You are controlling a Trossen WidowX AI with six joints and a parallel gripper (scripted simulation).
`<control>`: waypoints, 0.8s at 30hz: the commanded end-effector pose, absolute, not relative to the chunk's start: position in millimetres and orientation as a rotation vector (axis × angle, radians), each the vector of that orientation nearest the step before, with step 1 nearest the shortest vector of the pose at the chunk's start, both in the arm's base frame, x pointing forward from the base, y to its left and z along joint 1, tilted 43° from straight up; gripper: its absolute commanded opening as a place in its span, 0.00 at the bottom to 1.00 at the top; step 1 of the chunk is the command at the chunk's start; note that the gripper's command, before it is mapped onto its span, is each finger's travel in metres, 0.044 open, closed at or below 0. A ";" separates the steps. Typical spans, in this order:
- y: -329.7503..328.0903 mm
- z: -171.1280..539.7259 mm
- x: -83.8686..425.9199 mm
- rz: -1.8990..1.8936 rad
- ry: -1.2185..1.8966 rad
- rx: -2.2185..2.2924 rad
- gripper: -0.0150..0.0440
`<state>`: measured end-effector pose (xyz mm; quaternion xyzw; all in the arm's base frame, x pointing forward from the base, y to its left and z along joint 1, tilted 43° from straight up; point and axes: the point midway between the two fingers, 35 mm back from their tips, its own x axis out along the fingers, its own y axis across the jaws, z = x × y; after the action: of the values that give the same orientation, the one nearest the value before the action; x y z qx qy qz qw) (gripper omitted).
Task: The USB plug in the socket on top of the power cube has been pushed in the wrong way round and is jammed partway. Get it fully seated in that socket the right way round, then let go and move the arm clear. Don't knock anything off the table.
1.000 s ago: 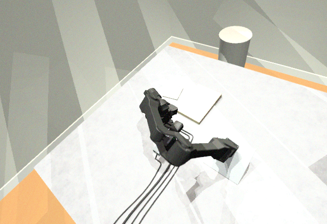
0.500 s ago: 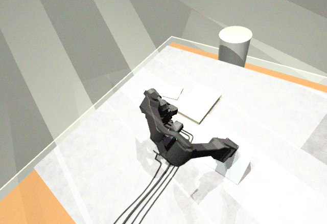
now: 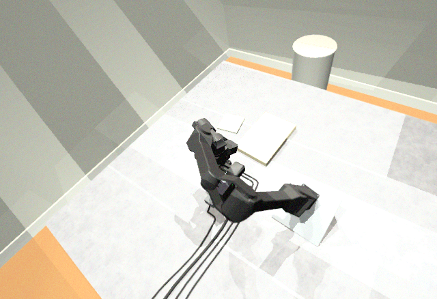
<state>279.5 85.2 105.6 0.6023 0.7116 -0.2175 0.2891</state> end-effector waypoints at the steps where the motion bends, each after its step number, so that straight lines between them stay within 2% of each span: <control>1: 86.2 104.7 278.9 -0.584 1.902 1.612 0.25; 24: 88.1 102.7 278.6 -0.583 1.902 1.612 0.25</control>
<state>279.2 86.6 103.8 0.6028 0.7112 -0.2182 0.2886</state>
